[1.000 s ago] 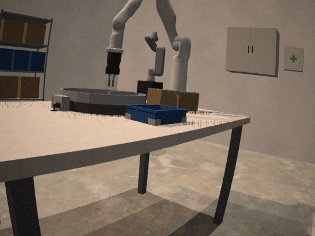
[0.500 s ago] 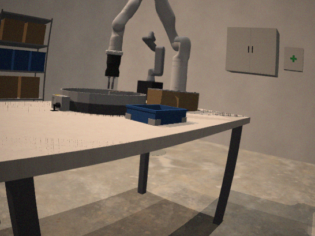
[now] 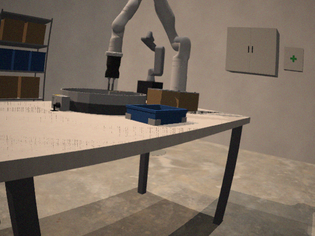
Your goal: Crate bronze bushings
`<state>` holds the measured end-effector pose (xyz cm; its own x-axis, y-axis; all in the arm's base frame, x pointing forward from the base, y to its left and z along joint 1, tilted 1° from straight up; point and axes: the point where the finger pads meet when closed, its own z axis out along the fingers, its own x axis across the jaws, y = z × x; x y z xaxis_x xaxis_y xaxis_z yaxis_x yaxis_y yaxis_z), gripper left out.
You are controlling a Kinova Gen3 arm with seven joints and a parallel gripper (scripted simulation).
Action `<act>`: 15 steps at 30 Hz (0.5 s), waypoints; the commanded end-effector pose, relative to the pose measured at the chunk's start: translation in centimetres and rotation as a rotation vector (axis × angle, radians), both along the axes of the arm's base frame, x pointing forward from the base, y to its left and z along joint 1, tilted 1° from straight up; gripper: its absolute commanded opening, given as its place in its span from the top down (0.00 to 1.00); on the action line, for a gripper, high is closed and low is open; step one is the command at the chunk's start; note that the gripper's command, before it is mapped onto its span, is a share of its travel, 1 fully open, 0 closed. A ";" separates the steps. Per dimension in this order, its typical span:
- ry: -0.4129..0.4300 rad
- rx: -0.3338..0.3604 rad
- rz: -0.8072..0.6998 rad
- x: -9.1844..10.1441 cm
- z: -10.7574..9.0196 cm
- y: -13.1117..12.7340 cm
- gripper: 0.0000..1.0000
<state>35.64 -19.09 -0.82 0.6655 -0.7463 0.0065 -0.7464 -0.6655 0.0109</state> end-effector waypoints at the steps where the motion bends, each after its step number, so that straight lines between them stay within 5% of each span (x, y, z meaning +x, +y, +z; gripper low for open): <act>1: 0.004 0.001 -0.002 -0.2 -0.3 0.0 0.60; 15: 0.004 0.001 -0.002 -0.2 -0.7 0.0 0.60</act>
<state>35.56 -19.11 -1.30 0.6649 -0.7469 0.0049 -0.7469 -0.6648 0.0119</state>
